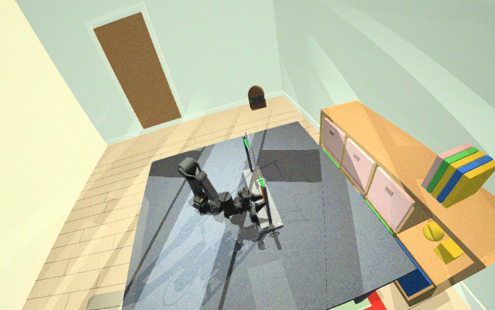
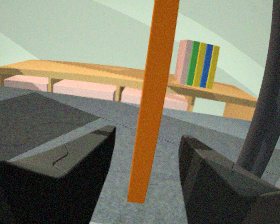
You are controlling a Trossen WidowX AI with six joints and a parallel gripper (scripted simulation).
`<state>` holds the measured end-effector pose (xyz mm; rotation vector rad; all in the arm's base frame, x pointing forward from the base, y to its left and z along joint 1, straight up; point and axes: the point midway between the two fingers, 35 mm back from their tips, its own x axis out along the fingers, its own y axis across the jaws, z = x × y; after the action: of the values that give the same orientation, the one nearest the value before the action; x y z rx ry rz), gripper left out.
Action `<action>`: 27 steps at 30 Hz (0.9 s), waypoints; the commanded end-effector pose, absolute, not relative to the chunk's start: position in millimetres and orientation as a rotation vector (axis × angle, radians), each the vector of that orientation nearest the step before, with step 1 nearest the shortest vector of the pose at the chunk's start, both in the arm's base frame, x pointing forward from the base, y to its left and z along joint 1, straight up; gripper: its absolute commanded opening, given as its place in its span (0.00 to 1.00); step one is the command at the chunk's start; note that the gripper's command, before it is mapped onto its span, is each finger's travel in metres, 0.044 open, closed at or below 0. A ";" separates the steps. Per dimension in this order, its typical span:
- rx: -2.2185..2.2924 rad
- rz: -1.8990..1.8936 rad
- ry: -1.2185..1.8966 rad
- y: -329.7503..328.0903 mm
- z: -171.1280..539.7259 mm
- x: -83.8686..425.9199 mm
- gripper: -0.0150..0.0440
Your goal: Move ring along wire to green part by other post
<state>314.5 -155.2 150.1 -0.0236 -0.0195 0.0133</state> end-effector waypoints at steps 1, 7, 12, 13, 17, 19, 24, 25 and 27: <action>-0.013 0.012 -0.013 -155.3 147.4 321.1 0.53; -0.012 0.012 -0.014 -153.6 147.3 330.5 0.53; -0.012 0.012 -0.014 -153.4 147.3 331.6 0.53; -0.012 0.012 -0.014 -153.4 147.3 331.6 0.53; -0.012 0.012 -0.014 -153.4 147.3 331.6 0.53; -0.012 0.012 -0.014 -153.4 147.3 331.6 0.53; -0.012 0.012 -0.014 -153.4 147.3 331.6 0.53; -0.012 0.012 -0.014 -153.4 147.3 331.6 0.53; -0.012 0.012 -0.014 -153.4 147.3 331.6 0.53</action>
<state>331.3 -152.8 148.6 -0.0201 -0.0178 0.0148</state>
